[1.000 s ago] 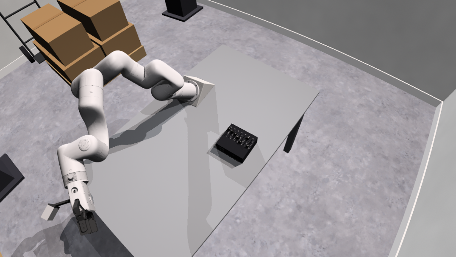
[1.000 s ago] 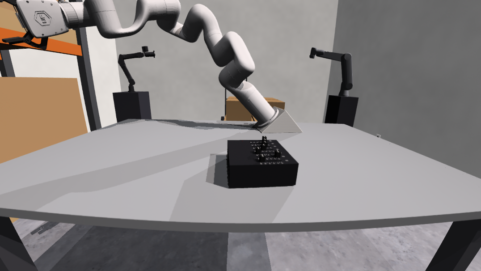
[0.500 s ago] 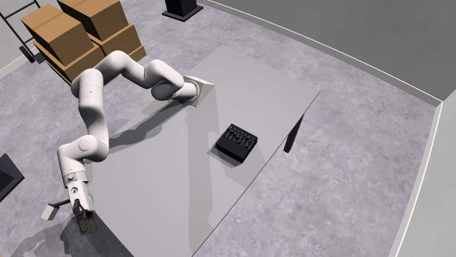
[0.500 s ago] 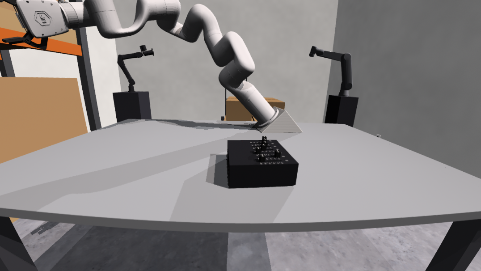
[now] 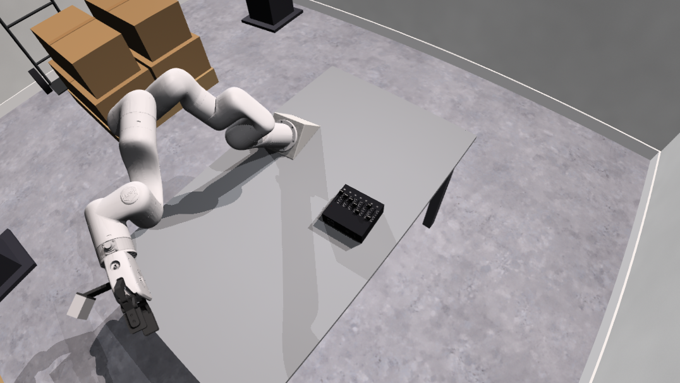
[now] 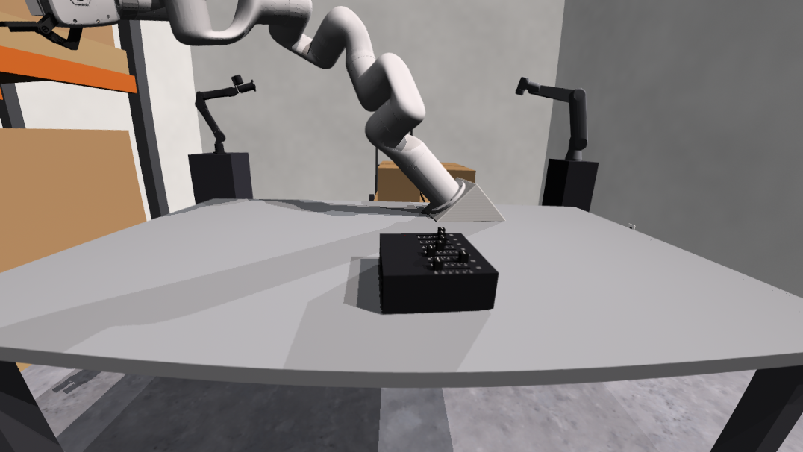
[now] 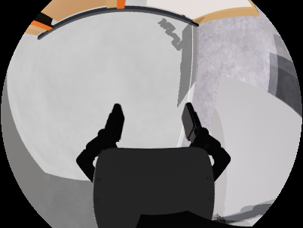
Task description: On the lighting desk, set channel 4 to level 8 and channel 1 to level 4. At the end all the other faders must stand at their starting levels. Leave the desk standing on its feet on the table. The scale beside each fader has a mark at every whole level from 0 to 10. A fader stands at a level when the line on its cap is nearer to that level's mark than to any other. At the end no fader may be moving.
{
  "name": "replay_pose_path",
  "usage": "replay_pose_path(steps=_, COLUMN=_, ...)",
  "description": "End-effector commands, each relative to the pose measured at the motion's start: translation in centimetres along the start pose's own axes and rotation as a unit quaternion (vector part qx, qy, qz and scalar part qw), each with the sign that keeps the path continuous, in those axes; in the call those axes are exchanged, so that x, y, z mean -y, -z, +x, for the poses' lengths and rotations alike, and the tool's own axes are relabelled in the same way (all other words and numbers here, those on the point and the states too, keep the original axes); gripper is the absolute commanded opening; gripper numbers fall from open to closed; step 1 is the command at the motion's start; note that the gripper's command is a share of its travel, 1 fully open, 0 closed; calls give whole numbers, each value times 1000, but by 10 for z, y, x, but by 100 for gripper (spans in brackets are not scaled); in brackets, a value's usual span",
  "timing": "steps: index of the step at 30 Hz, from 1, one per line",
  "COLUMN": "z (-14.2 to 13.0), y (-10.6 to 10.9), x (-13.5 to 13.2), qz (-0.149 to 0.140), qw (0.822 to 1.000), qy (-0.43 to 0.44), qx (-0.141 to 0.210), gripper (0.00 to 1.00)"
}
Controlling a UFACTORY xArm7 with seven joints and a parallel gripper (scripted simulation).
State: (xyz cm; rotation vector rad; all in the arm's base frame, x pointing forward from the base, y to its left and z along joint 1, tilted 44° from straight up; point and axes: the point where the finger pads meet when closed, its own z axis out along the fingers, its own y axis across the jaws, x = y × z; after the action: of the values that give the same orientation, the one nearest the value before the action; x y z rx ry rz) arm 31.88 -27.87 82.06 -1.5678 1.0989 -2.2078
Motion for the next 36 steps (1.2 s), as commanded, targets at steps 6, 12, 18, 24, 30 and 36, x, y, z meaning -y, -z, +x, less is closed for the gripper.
replay_pose_path(steps=6, z=-88, y=24, x=80, qz=26, qw=996, qy=-16, qx=82, gripper=100)
replay_pose_path(steps=12, z=-126, y=33, x=104, qz=26, qw=993, qy=-16, qx=113, gripper=100)
replay_pose_path(steps=18, z=-215, y=52, x=140, qz=6, qw=984, qy=-10, qx=178, gripper=100)
replay_pose_path(steps=24, z=-267, y=62, x=149, qz=-17, qw=978, qy=-3, qx=210, gripper=100)
replay_pose_path(steps=30, z=-267, y=62, x=149, qz=-17, qw=978, qy=-3, qx=210, gripper=100)
replay_pose_path(steps=36, z=-267, y=62, x=149, qz=-17, qw=978, qy=-3, qx=210, gripper=100)
